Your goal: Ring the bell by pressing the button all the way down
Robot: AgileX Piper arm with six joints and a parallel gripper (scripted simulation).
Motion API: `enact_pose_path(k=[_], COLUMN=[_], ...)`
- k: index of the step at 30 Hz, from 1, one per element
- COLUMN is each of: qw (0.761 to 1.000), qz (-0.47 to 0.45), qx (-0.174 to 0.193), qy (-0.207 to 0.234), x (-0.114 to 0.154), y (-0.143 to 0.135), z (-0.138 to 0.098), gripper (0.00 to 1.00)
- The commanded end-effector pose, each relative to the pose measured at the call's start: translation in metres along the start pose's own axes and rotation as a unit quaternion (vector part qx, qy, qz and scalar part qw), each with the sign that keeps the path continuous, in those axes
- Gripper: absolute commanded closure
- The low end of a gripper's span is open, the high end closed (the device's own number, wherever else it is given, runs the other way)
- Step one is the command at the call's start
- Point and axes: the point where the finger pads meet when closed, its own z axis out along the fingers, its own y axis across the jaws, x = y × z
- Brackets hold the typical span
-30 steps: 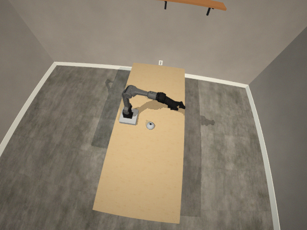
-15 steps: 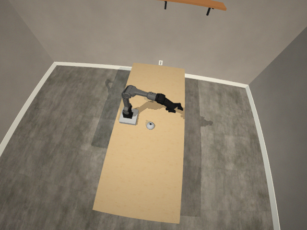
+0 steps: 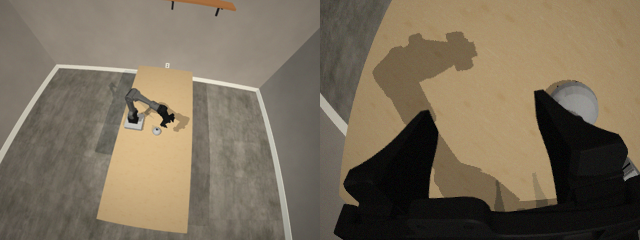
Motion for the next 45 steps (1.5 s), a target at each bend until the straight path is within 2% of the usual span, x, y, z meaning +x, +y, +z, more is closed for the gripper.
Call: enact_pose_path(k=[1,7,9,14,19,20,45], qw=[0.997,0.966,0.966,0.946,0.944,0.944,0.944], qz=[-0.065,-0.222,-0.222,-0.276,-0.283,-0.283,-0.283], qx=[0.019,0.058,0.058,0.063,0.063,0.063,0.063], qy=[0.028,0.118,0.118,0.155,0.158,0.158,0.158], x=[0.017,0.063,0.063,0.081,0.082,0.082,0.082], y=[-0.021,-0.070,-0.070,-0.087,-0.088,-0.088,-0.088], z=[0.005,0.014,0.014,0.015,0.015,0.015,0.015], gripper=[0.00,0.00,0.00,0.00,0.00,1.00,1.00])
